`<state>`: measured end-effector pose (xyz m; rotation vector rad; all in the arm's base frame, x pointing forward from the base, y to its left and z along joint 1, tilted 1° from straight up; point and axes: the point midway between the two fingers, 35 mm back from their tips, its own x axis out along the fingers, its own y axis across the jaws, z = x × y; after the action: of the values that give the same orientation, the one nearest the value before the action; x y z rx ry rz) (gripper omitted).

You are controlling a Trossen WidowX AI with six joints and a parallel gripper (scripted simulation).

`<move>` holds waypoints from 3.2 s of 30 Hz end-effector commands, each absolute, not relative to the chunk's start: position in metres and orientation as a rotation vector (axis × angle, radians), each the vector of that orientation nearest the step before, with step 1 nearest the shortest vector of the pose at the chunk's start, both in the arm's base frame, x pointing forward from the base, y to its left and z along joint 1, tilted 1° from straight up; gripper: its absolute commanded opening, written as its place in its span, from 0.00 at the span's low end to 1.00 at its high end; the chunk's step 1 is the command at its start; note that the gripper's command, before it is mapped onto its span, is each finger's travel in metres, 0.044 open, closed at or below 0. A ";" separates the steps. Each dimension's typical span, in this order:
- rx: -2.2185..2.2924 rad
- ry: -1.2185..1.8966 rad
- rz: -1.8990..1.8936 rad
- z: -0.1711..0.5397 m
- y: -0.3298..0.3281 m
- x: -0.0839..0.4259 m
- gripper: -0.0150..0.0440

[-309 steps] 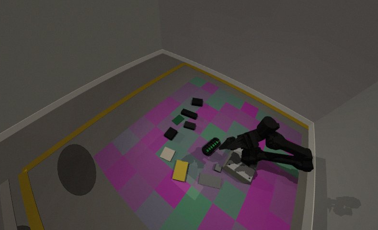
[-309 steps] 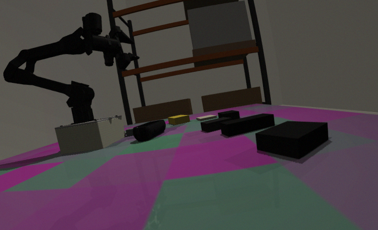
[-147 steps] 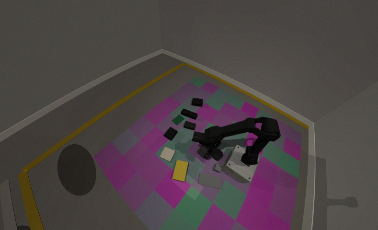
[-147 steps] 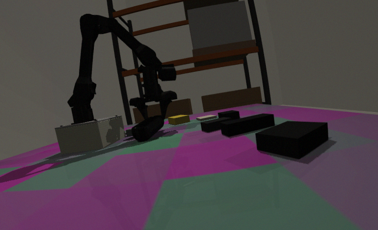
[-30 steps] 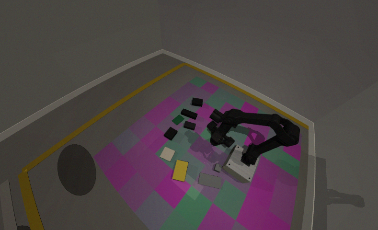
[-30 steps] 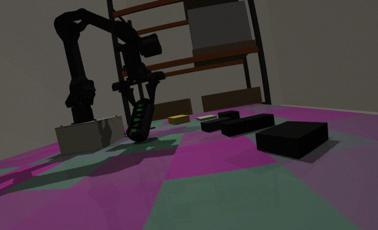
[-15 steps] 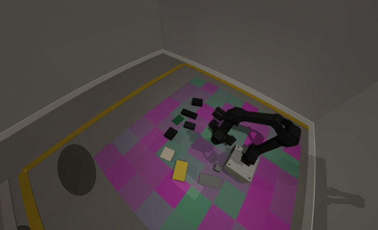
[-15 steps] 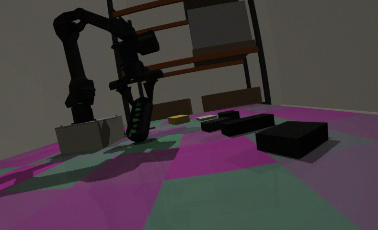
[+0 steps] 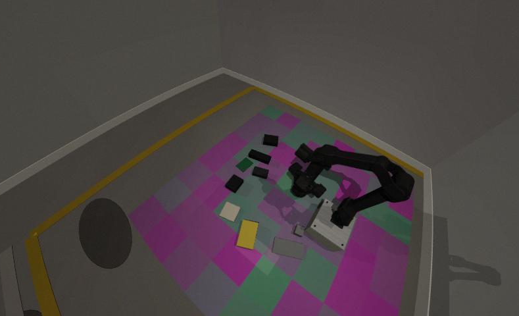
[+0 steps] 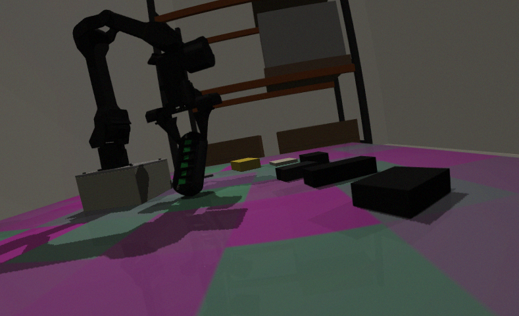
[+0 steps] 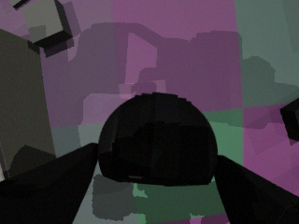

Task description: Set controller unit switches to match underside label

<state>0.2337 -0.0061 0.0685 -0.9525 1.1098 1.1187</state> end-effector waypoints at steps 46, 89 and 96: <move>-0.926 1.084 1.129 0.073 -0.051 0.224 0.83; -0.994 1.169 1.091 0.073 -0.083 0.218 0.83; -1.006 1.183 1.084 0.072 -0.088 0.217 0.83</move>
<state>0.2177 -0.0841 0.0745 -0.9951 1.1658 1.0834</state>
